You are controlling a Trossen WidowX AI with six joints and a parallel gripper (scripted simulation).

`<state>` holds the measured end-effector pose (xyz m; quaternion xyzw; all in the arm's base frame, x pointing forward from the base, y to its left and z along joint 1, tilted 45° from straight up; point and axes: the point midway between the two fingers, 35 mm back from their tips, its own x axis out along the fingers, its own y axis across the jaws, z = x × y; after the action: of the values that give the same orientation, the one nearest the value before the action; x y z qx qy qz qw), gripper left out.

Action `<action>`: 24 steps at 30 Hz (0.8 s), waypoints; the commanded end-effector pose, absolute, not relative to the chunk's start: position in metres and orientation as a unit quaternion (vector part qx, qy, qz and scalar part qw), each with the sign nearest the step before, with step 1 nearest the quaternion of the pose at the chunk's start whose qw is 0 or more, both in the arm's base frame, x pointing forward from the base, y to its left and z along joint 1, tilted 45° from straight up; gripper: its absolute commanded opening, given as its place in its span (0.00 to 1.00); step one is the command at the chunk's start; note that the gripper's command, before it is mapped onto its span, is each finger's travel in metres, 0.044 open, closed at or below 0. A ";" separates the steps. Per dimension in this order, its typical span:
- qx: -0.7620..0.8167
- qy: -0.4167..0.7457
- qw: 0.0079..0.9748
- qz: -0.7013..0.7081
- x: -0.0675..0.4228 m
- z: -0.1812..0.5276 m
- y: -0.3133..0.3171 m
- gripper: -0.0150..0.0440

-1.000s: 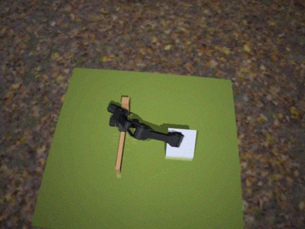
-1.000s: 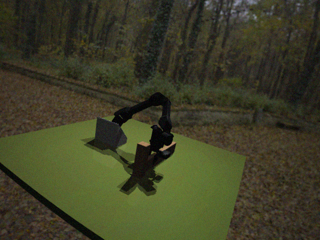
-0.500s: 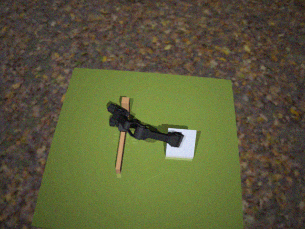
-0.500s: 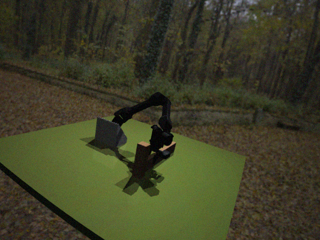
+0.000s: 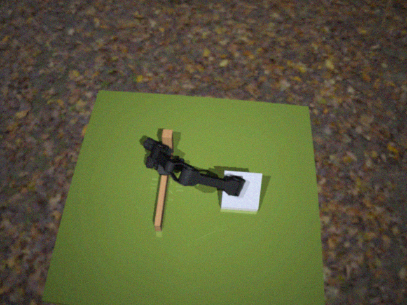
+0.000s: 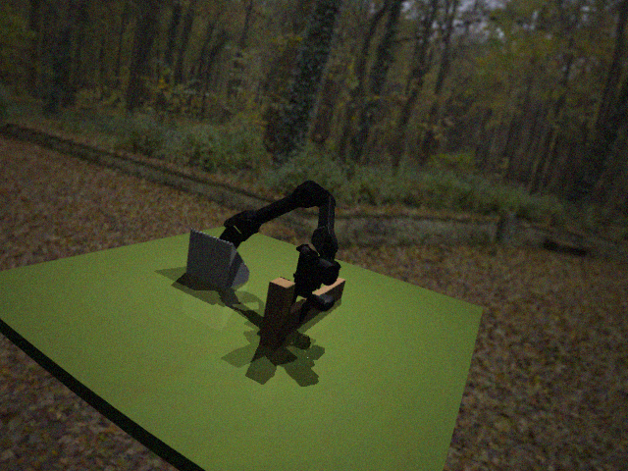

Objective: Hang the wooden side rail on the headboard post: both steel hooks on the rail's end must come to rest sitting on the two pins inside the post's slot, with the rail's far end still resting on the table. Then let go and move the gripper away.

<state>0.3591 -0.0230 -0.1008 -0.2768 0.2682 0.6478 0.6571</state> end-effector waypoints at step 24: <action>-0.283 0.265 0.660 0.643 0.361 -0.094 -0.032 0.25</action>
<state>0.3589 -0.0254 -0.0981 -0.2774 0.2678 0.6485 0.6563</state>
